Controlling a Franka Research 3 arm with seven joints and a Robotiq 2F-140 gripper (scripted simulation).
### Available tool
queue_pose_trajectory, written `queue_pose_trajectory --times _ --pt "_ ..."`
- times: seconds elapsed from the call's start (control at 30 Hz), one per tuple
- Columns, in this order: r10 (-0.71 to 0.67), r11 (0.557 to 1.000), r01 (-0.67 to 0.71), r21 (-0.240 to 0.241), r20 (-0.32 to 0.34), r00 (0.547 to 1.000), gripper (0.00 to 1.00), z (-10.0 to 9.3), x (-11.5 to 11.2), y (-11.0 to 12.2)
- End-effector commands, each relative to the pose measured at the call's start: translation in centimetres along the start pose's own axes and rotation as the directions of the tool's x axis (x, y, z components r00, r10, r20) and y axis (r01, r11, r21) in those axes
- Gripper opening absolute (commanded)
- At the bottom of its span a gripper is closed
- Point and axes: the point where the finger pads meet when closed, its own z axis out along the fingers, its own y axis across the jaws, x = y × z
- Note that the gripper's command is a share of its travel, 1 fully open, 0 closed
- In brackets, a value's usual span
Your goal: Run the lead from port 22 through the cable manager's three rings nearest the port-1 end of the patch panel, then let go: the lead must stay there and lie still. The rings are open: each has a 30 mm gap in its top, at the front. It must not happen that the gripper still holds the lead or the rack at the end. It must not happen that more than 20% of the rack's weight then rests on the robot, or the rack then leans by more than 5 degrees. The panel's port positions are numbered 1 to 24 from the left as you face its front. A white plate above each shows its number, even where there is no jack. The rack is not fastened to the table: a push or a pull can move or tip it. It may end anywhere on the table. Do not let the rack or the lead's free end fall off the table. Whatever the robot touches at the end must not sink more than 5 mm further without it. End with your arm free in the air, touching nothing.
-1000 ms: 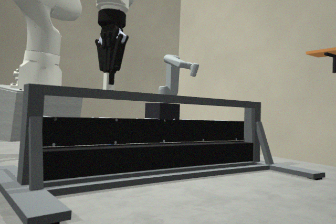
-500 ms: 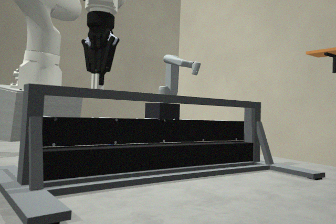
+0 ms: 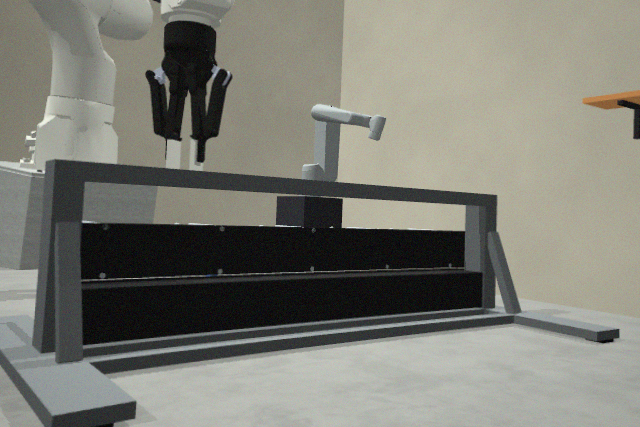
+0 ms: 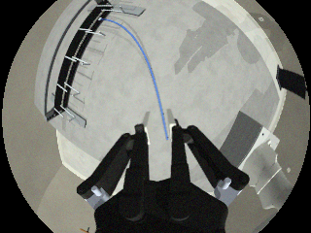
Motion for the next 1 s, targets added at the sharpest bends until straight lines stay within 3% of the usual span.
queue_pose_trajectory --times 0.0,0.97 --pt "-0.091 0.996 0.091 0.003 -0.003 0.996 0.20 -0.05 -0.01 -0.08" --pt "-0.091 0.996 0.091 0.003 -0.004 0.996 0.20 0.50 -0.01 -0.08"
